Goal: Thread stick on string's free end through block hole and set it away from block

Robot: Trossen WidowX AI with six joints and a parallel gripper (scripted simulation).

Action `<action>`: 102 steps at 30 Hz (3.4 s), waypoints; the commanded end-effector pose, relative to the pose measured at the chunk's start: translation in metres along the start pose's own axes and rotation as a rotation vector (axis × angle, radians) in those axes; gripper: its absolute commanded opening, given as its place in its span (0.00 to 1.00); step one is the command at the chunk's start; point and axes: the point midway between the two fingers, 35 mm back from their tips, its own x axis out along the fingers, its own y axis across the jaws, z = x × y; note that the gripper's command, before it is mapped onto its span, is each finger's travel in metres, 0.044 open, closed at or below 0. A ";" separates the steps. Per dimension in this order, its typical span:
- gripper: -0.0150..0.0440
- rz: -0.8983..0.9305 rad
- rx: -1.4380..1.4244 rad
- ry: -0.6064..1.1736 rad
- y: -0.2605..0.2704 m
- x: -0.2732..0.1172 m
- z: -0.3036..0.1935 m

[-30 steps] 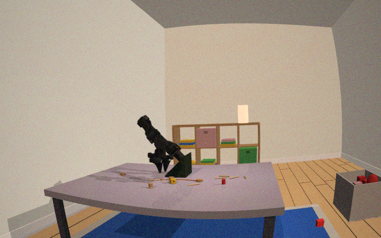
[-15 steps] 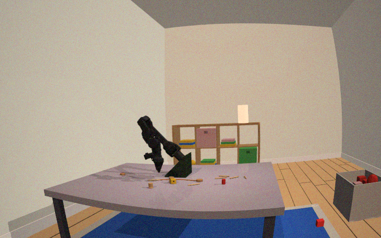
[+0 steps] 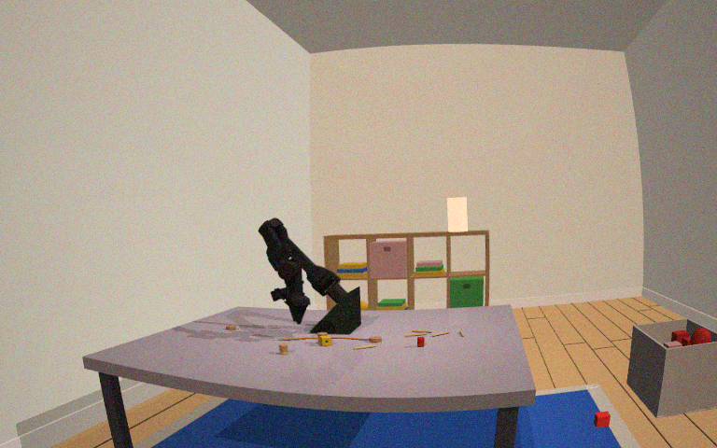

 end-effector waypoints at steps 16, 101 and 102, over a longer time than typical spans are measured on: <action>0.46 -0.005 -0.008 -0.003 -0.001 0.003 0.000; 0.25 -0.003 -0.004 -0.002 0.001 0.023 0.001; 0.25 -0.003 -0.004 -0.002 0.001 0.022 0.001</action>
